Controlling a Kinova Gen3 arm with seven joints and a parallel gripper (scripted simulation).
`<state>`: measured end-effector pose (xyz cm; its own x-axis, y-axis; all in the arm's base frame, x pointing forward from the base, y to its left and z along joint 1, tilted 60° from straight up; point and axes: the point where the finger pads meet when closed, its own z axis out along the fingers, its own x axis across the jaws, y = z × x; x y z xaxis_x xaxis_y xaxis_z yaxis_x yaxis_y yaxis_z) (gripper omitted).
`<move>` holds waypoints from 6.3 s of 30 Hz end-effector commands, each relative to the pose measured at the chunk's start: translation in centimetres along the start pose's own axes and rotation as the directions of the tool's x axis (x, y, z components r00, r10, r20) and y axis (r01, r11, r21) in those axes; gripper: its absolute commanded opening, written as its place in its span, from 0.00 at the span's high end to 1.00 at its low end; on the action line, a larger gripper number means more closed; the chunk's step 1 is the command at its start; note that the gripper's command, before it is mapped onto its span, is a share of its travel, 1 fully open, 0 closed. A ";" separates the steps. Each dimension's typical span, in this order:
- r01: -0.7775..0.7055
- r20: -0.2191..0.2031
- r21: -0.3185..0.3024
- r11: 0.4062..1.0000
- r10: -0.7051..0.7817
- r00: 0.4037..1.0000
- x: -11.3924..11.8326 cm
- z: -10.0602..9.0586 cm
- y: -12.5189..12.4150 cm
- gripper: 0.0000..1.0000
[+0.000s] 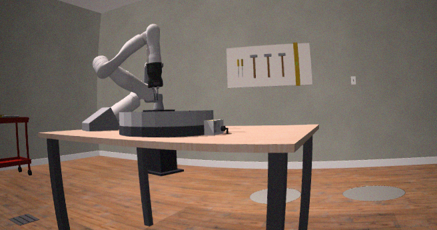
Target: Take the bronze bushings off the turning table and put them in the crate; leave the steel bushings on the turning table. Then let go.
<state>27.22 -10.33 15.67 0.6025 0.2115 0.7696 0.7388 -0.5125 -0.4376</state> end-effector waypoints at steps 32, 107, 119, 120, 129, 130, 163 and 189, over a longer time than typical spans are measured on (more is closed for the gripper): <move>0.148 0.021 0.019 0.989 -0.148 0.989 -0.6 0.5 -0.4 0.66; -0.065 -0.102 0.014 0.998 0.066 0.993 12.3 -17.3 2.5 0.66; -0.106 -0.136 0.020 0.994 0.107 0.985 14.5 -20.3 3.2 0.66; -0.106 -0.136 0.020 0.994 0.107 0.985 14.5 -20.3 3.2 0.66; -0.106 -0.136 0.020 0.994 0.107 0.985 14.5 -20.3 3.2 0.66; -0.103 -0.134 0.019 0.995 0.104 0.986 14.1 -18.6 2.7 0.66; 0.038 -0.017 0.006 0.999 -0.038 0.999 12.9 -22.3 2.8 0.66; -0.131 0.068 0.014 0.991 0.130 0.989 12.9 -22.3 2.8 0.66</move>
<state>33.47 -24.69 35.88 0.6821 -0.0188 0.7311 0.6191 -0.5172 -0.5910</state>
